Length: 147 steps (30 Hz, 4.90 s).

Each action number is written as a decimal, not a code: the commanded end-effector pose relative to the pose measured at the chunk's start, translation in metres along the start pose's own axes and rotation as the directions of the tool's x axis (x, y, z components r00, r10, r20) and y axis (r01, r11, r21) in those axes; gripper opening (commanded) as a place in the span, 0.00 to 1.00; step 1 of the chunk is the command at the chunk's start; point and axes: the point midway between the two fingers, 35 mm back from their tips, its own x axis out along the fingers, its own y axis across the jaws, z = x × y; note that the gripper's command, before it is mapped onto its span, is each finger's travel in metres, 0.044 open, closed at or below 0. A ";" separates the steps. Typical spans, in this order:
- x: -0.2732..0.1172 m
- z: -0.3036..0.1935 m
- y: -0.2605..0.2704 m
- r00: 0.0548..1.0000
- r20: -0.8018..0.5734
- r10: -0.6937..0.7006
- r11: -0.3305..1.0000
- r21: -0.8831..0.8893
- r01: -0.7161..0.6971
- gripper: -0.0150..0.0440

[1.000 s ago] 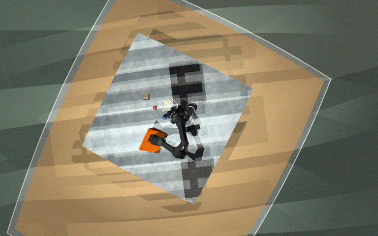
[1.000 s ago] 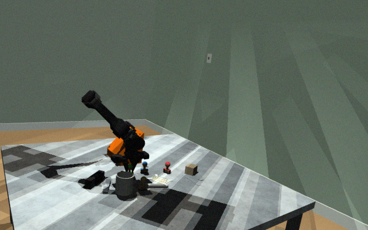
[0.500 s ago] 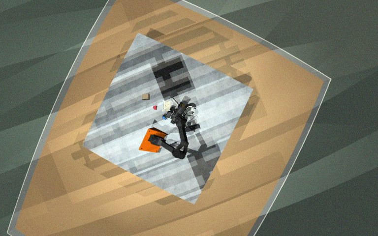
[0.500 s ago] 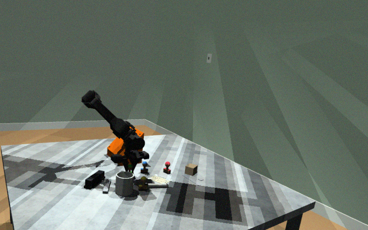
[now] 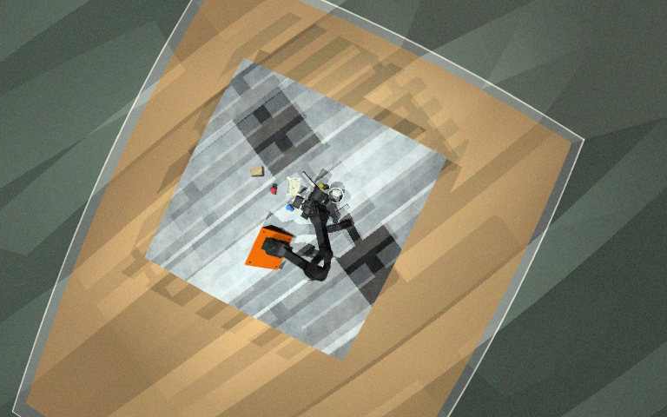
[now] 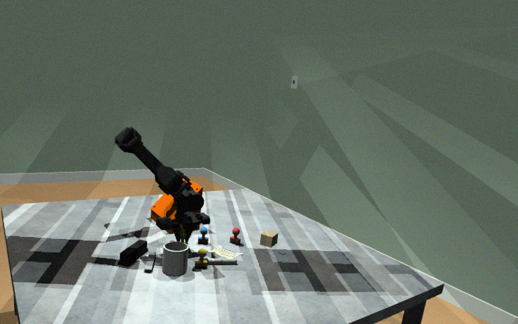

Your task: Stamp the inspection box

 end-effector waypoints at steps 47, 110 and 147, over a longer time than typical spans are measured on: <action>0.002 0.000 -0.001 1.000 -0.003 -0.004 1.000 -0.001 0.004 0.25; -0.057 0.006 0.007 1.000 -0.002 0.000 0.998 0.064 0.001 0.25; -0.058 0.069 0.127 1.000 0.009 -0.001 0.506 0.862 -0.007 0.25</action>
